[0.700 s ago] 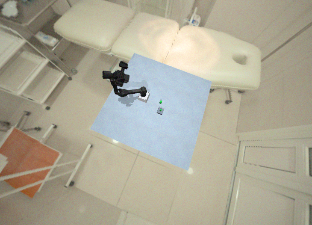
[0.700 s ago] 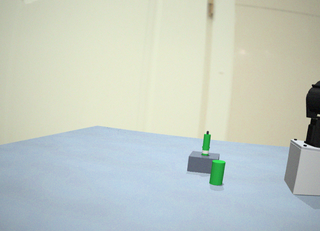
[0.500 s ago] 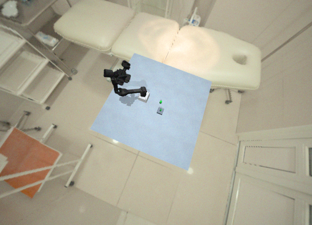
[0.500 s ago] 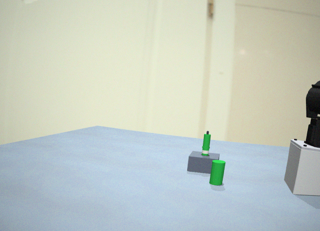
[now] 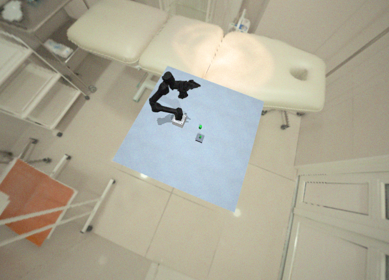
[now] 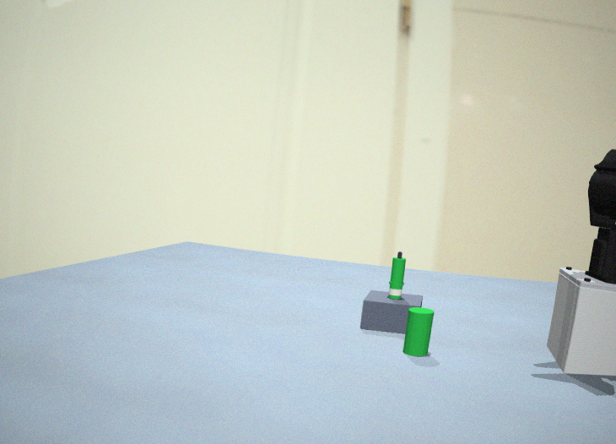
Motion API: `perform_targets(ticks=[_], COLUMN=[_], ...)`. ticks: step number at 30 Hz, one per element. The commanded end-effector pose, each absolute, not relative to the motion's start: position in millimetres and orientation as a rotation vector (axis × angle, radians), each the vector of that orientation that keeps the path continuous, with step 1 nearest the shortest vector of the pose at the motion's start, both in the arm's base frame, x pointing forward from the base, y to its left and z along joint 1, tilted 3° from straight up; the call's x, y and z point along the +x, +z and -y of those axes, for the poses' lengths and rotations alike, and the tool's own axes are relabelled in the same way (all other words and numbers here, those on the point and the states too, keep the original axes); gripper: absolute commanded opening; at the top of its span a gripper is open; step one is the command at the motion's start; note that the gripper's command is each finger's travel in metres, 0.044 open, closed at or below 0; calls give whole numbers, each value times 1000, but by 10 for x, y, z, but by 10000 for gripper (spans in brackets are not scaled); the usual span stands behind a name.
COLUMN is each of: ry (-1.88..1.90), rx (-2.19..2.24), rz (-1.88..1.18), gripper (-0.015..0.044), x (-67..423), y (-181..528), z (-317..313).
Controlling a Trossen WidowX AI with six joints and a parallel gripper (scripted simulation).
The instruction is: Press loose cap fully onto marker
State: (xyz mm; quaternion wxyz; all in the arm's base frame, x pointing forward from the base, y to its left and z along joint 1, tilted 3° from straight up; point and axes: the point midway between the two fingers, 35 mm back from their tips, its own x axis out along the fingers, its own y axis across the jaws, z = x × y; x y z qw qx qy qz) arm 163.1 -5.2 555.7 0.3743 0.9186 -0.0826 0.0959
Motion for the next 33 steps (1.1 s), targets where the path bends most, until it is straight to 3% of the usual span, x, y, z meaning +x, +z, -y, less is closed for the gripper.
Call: perform_targets(ticks=[1,9,17,25,33], ry=[14,-327,-561,-736,-757], rx=[2118,1709,1330,1015,765], rz=[116,-127,-446,-853,-1321], gripper=[251,251,251,251,251], x=[2185,2948,3323,3267,2785], y=[5083,4050,2913,1670,659], z=[-106,-175,-25,185,321])
